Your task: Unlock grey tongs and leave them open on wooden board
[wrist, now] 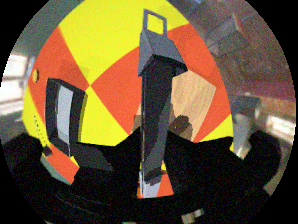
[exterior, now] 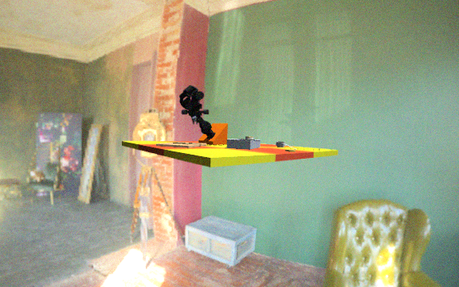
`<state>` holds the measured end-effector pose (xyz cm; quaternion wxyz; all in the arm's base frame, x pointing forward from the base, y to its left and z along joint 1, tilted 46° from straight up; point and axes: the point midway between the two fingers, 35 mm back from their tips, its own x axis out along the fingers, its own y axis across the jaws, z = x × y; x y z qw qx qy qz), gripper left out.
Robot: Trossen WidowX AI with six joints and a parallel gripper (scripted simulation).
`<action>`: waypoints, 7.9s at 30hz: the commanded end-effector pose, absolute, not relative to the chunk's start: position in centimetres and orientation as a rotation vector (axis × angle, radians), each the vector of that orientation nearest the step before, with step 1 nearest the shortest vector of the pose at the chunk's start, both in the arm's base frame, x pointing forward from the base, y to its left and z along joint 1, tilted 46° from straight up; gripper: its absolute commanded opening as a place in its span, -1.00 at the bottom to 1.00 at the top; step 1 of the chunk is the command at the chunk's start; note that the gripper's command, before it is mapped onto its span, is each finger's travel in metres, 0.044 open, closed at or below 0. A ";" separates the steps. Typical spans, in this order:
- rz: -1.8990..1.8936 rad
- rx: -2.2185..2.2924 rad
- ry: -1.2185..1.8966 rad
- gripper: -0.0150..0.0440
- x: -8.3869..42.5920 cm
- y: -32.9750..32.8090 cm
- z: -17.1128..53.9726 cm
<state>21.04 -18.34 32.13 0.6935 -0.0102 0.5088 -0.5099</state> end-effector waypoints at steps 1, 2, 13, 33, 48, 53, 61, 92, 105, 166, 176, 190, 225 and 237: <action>-1.199 0.058 1.069 -1.00 18.2 -18.6 33.2; -1.215 0.076 1.053 -1.00 17.6 -18.7 33.4; -1.358 0.230 0.897 -1.00 11.7 -18.6 35.2; -1.268 0.020 0.739 -1.00 13.1 -18.3 35.9; -1.206 -0.201 0.531 -1.00 13.9 -17.2 36.9; -1.199 -0.260 0.466 -1.00 13.8 -16.7 37.1; -1.199 -0.334 0.370 -1.00 13.3 -16.0 37.1; -1.232 -0.418 0.197 -1.00 11.2 -14.6 35.8; -1.232 -0.418 0.197 -1.00 11.2 -14.6 35.8; -1.207 -0.128 0.584 -1.00 14.3 -17.7 36.6; -1.251 -0.001 0.707 -1.00 13.6 -18.3 36.0; -1.345 0.206 0.879 -1.00 11.9 -18.6 35.2; -1.358 0.229 0.927 -1.00 12.1 -20.9 33.0; -1.358 0.226 0.941 -1.00 12.0 -22.3 31.8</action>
